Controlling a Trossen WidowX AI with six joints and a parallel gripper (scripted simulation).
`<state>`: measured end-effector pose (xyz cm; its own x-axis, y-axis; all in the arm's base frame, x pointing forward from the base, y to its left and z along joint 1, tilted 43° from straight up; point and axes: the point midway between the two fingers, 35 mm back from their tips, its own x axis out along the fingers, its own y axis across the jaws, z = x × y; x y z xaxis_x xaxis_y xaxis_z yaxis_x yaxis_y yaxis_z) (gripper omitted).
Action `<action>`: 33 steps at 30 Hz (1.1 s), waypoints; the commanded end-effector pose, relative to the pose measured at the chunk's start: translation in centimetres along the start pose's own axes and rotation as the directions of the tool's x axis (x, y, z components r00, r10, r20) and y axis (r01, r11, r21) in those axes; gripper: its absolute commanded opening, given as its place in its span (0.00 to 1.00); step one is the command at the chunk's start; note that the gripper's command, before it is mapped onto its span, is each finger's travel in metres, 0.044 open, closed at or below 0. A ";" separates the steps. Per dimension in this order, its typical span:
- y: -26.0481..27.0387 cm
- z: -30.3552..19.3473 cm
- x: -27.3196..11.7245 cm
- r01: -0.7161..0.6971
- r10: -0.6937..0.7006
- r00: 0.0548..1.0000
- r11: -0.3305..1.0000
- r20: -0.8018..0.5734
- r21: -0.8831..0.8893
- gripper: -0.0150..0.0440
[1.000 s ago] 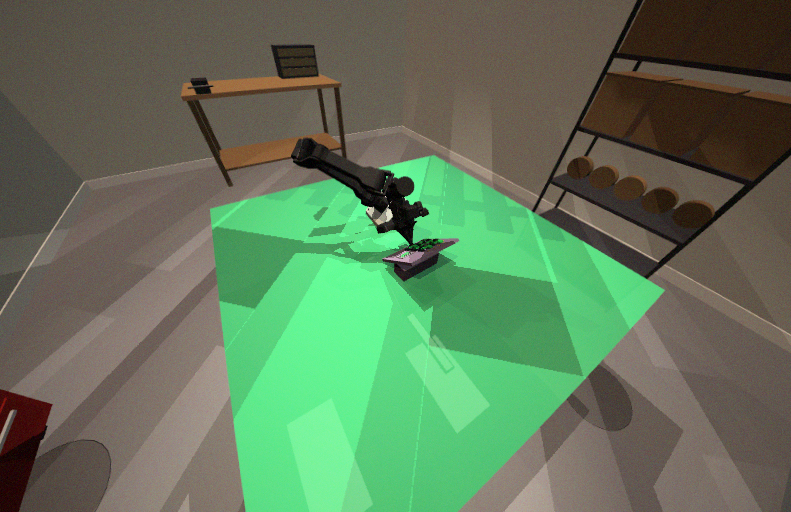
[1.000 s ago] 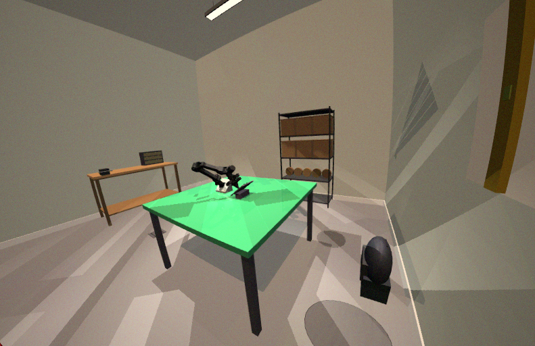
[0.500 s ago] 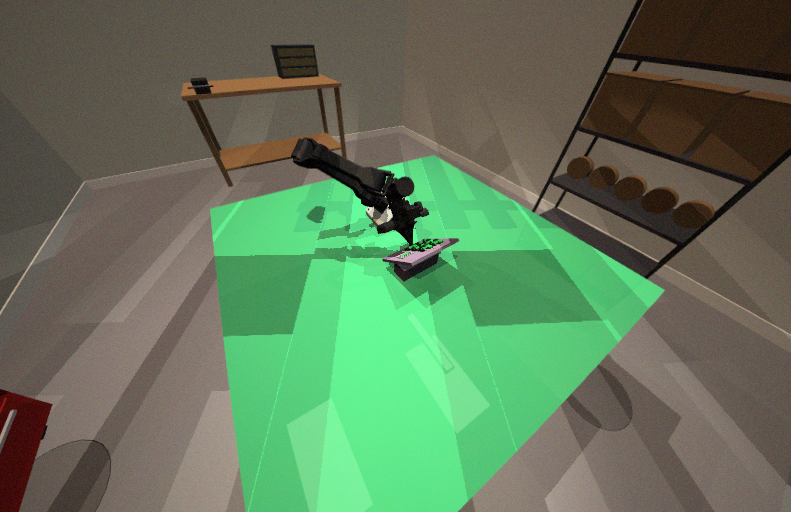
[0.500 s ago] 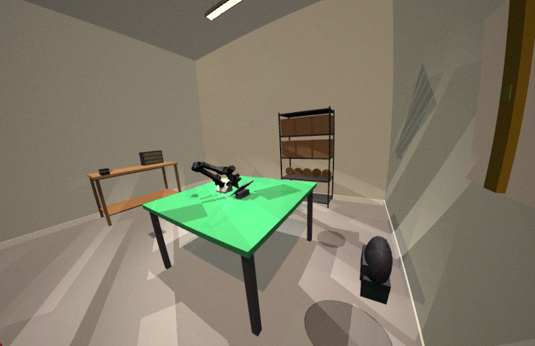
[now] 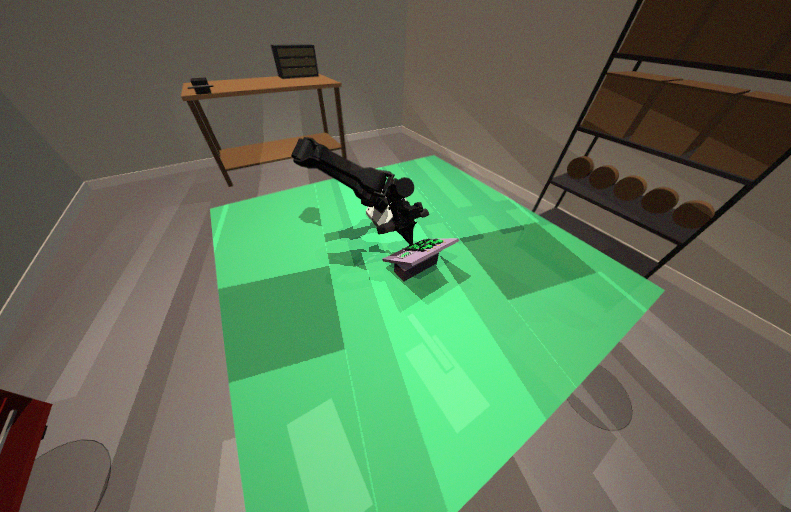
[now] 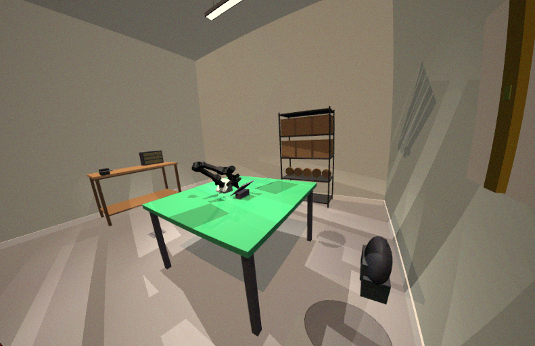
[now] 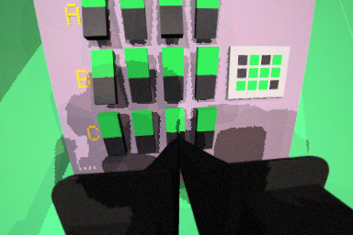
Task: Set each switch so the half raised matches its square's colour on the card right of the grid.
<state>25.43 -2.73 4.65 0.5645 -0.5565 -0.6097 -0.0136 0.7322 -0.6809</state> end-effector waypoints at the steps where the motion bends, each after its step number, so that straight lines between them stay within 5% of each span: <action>1: 0.1 0.0 0.1 -0.004 0.004 1.000 1.000 0.001 -0.003 0.25; 20: 0.0 0.0 0.1 -0.001 0.001 1.000 1.000 -0.001 0.001 0.25; 27: 0.3 0.3 -5.6 -0.011 0.011 1.000 1.000 -0.028 -0.003 0.25; 33: 0.1 0.2 -6.2 -0.008 0.008 1.000 1.000 -0.028 -0.004 0.25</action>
<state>22.35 0.64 7.66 0.5371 -0.5578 -0.6328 -0.0328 0.7358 -0.6764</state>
